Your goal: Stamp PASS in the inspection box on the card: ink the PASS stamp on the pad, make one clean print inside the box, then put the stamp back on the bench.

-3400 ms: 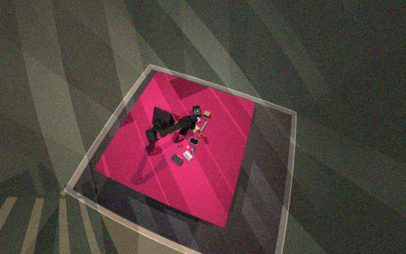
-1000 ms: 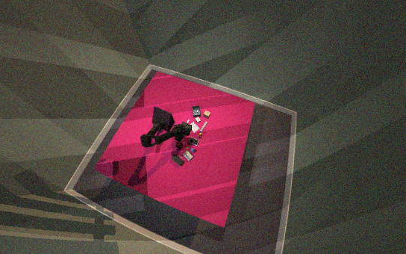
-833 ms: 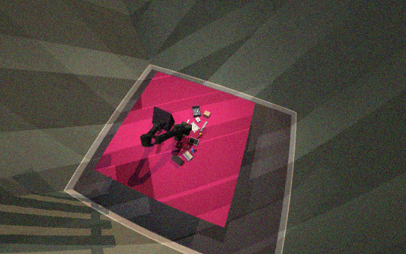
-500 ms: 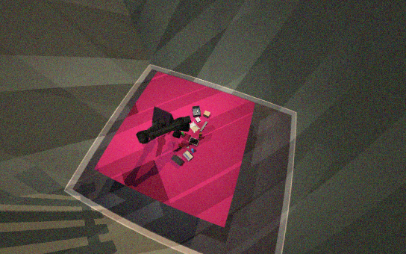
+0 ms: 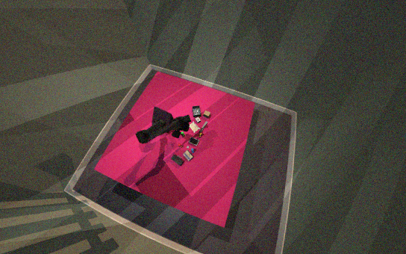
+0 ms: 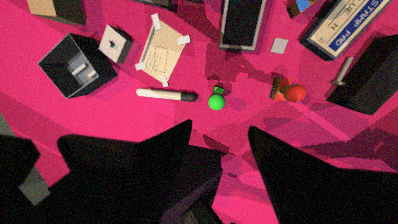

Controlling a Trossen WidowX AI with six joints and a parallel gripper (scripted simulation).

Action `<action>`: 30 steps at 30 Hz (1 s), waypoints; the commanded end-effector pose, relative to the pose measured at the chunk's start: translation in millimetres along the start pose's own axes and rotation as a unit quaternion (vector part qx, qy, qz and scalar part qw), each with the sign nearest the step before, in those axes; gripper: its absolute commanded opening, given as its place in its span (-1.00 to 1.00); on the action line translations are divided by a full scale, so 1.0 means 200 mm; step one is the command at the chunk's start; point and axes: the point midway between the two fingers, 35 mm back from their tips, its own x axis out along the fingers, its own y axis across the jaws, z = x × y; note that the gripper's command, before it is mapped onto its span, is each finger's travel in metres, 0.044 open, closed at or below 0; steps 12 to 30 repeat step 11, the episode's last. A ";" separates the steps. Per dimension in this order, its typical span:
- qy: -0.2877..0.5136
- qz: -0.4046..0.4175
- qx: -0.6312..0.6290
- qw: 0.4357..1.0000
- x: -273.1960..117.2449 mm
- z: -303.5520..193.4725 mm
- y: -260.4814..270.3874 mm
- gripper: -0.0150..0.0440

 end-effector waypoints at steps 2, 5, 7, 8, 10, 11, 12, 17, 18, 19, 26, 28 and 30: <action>0.002 0.002 0.003 1.000 0.00 0.00 0.00 0.41; 0.000 0.000 0.000 1.000 0.00 0.00 0.00 0.41; 0.000 0.000 0.000 1.000 0.00 0.00 0.00 0.41; 0.000 0.000 0.000 1.000 0.00 0.00 0.00 0.41; 0.000 0.000 0.000 1.000 0.00 0.00 0.00 0.41; 0.000 0.000 0.000 1.000 0.00 0.00 0.00 0.41; 0.000 0.000 0.000 1.000 0.00 0.00 0.00 0.41; 0.000 0.000 0.000 1.000 0.00 0.00 0.00 0.41; 0.000 0.000 0.000 1.000 0.00 0.00 0.00 0.41; 0.000 0.000 0.000 1.000 0.00 0.00 0.00 0.41; 0.000 0.000 0.000 1.000 0.00 0.00 0.00 0.41; 0.000 0.000 0.000 1.000 0.00 0.00 0.00 0.41; 0.000 0.000 0.000 1.000 0.00 0.00 0.00 0.41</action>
